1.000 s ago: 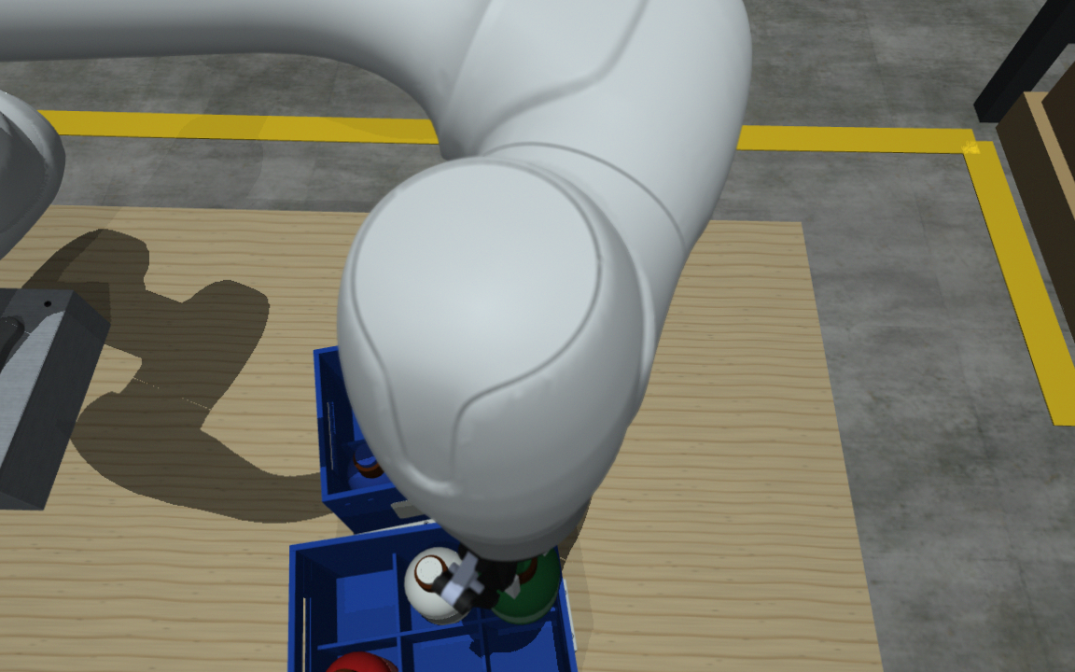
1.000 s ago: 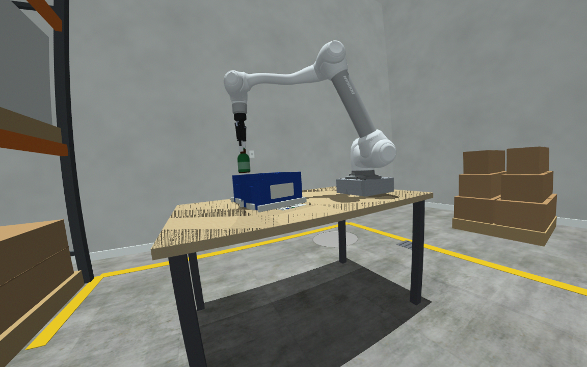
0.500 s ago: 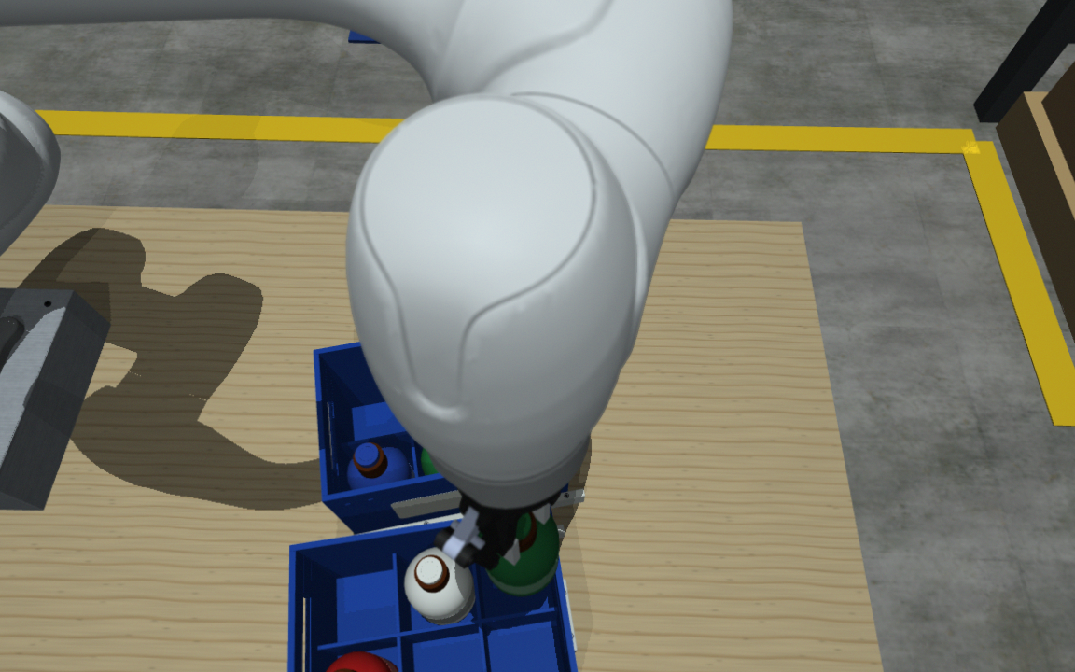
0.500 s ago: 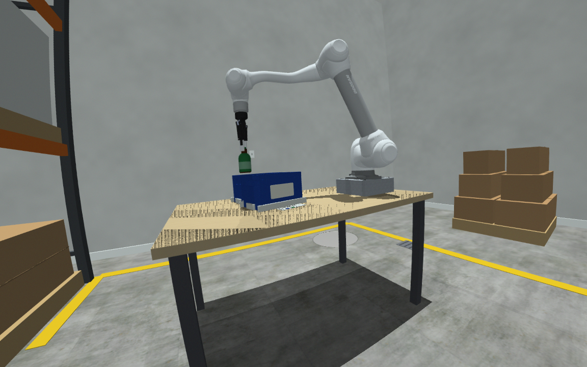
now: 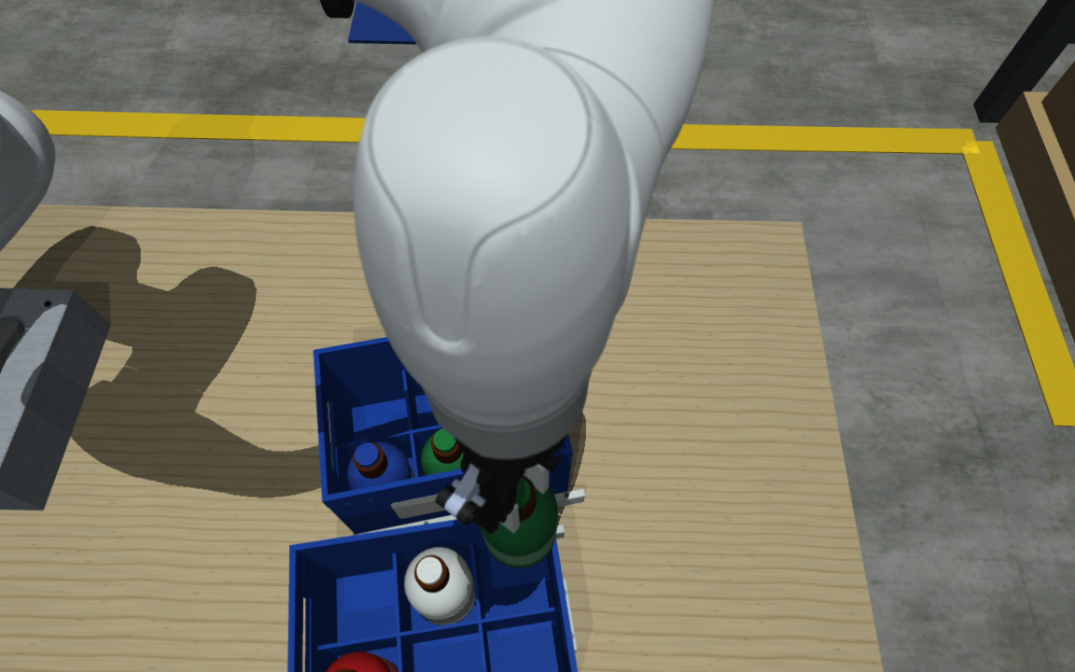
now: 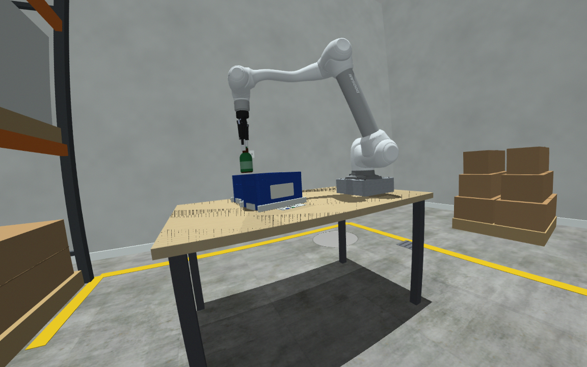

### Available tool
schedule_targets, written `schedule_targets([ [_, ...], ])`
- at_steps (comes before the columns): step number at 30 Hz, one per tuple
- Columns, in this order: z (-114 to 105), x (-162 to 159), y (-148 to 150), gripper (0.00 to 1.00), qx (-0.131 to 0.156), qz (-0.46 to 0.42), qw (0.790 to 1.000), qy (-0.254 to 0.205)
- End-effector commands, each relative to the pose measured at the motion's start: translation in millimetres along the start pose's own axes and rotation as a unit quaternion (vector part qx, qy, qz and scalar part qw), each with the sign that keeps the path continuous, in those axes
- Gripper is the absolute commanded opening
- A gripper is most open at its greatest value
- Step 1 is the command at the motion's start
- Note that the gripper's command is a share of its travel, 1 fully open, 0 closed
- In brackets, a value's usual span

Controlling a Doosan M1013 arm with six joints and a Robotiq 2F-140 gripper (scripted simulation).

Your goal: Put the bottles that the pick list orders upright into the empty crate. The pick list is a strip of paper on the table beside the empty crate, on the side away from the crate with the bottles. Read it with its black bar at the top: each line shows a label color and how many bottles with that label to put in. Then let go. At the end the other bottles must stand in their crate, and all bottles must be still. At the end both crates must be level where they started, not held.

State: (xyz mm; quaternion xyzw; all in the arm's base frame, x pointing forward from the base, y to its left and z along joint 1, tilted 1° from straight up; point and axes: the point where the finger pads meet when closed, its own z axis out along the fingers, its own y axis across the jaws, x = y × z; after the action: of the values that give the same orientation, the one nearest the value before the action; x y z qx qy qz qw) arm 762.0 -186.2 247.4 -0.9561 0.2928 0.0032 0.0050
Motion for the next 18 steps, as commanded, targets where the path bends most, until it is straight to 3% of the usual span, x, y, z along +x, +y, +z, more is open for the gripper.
schedule_targets([
  [1, 0, -3, -3, 0.00, 0.000, 0.000, 1.000, 0.000],
  [18, 0, -21, -27, 0.00, 0.000, 0.000, 1.000, 0.000],
])
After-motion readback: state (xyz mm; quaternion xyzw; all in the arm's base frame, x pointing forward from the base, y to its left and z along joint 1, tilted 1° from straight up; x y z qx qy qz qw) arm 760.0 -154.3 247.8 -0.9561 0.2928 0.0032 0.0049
